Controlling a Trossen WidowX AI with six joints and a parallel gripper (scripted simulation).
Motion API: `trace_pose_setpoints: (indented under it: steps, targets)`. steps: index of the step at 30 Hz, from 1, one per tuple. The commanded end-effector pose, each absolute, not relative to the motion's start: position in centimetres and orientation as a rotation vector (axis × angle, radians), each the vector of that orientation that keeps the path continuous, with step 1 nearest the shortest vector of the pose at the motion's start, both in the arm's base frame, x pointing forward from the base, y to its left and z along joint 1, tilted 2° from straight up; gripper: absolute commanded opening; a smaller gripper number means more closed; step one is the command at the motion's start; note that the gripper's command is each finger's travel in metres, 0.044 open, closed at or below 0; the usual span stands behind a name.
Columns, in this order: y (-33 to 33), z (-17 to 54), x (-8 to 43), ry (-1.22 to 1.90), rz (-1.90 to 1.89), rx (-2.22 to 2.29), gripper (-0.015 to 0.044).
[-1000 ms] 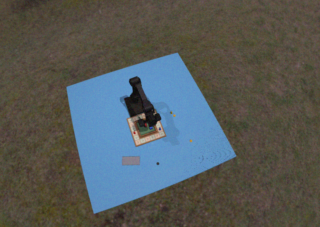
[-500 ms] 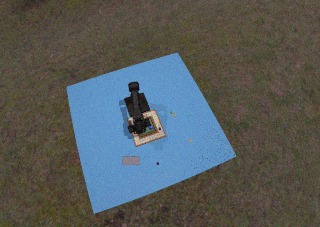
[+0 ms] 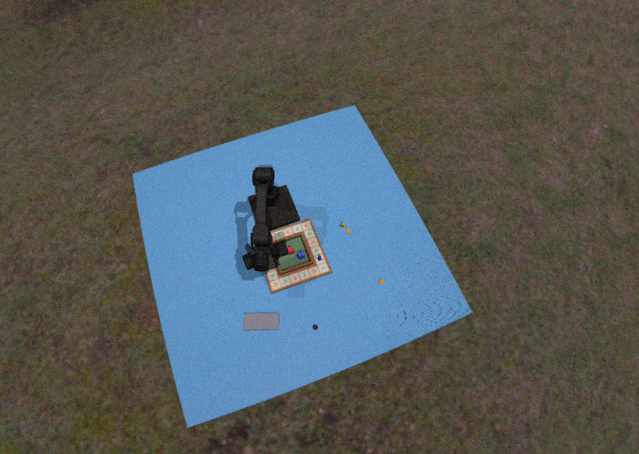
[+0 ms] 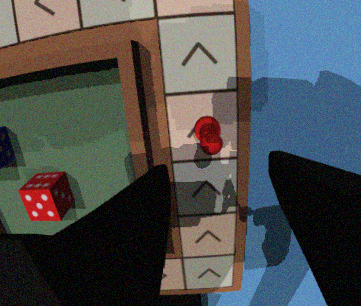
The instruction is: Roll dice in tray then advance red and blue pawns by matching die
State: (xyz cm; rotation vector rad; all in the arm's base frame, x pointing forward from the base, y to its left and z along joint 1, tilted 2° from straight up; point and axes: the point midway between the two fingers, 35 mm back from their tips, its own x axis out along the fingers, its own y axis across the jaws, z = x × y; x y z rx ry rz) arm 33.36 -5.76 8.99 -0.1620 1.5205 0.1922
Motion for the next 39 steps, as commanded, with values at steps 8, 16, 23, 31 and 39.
trace_pose_setpoints:
  steps: [8, 16, 23, 31, 39]
  targets:
    - [-5.8, 7.1, 33.3, 1.526, 0.199, -0.162, 0.02]
    - [-5.7, 5.8, 33.4, 1.526, 0.199, -0.162, 0.02]
    - [-5.7, 4.7, 33.4, 1.526, 0.2, -0.162, 0.02]
    - [-5.7, 3.7, 33.3, 1.526, 0.2, -0.162, 0.02]
    - [-5.7, 3.7, 33.3, 1.526, 0.2, -0.162, 0.0029]
